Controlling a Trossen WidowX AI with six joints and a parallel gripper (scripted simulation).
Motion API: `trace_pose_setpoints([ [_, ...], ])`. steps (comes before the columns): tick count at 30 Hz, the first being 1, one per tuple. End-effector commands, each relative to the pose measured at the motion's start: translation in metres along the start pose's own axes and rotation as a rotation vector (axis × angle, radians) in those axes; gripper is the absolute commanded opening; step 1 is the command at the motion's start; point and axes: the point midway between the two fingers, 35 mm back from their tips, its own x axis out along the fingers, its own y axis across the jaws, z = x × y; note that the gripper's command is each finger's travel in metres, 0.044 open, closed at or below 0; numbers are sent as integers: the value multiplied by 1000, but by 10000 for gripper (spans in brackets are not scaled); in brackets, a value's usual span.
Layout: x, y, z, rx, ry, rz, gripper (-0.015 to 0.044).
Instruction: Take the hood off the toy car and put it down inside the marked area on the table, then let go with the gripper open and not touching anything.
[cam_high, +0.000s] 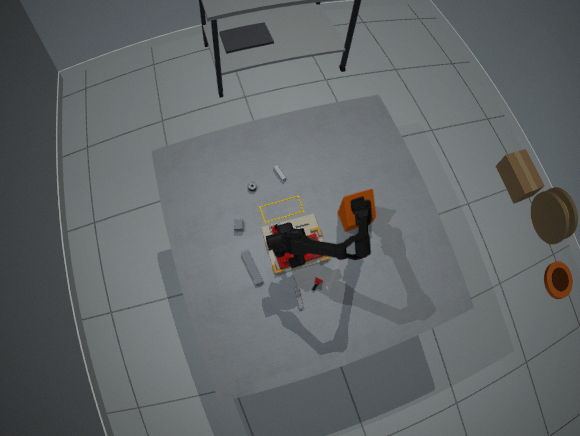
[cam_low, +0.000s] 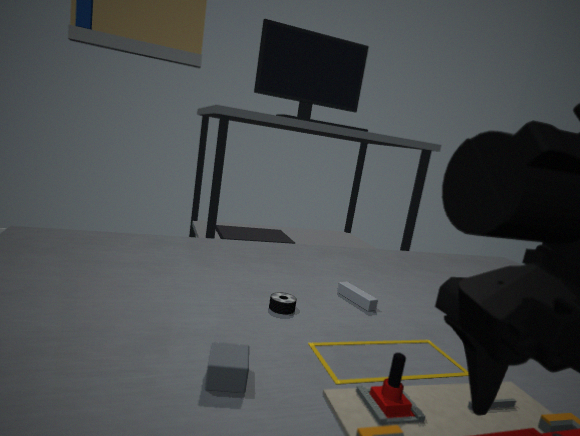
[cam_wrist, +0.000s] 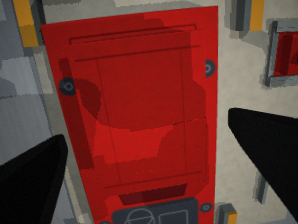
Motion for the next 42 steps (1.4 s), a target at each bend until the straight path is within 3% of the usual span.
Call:
trace_pose_setpoints([
  [1,5,0,-1,8,3,5,440],
  [42,24,0,-1,8,3,6,440],
])
